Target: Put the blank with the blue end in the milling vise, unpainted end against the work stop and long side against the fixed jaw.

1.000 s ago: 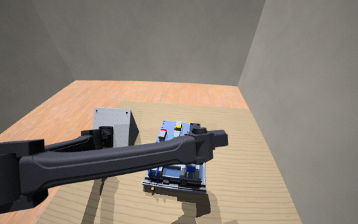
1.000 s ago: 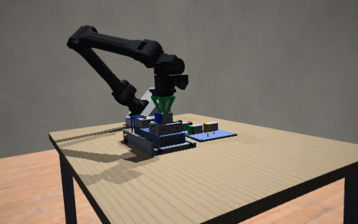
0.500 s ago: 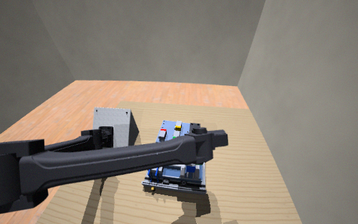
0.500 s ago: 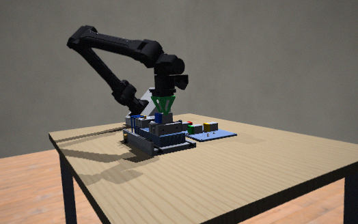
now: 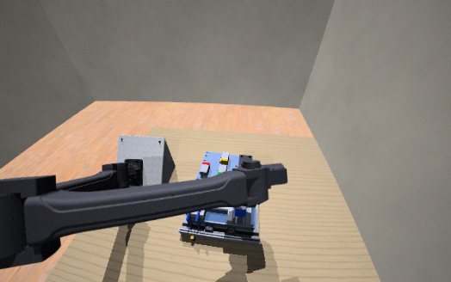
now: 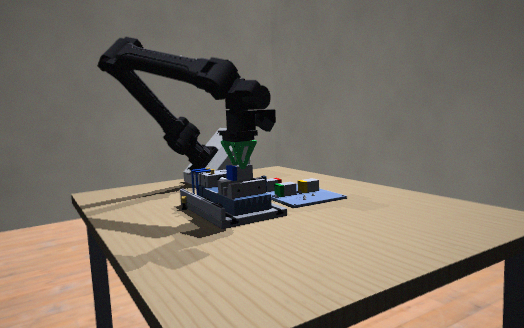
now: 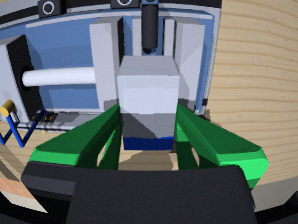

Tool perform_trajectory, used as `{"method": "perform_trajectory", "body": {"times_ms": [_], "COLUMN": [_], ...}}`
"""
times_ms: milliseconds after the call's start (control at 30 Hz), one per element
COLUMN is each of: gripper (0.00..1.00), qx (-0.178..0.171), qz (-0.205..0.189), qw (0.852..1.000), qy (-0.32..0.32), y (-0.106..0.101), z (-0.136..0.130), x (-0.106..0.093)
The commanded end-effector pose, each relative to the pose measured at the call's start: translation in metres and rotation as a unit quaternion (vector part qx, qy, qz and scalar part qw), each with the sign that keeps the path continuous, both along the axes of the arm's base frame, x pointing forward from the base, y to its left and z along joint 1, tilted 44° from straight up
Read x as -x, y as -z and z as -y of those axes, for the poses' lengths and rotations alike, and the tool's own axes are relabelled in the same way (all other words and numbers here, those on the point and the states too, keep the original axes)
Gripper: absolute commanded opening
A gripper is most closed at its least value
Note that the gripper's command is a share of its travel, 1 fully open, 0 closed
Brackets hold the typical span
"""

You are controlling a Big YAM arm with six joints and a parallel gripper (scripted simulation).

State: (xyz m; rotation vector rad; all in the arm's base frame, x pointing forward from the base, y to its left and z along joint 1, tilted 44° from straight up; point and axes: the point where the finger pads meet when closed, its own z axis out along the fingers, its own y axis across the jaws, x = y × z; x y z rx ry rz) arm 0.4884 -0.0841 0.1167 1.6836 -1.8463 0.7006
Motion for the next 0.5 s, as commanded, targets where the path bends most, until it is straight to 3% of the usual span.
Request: {"method": "perform_trajectory", "body": {"times_ms": [0,467], "gripper": [0.00,0.00], "qx": [0.000,0.000], "qz": [0.018,0.020], "qw": [1.000,1.000], "qy": [0.001,0.003], "y": [-0.0149,-0.0185], "z": [0.0058,0.0056], "x": [-0.0045,-0.0059]}}
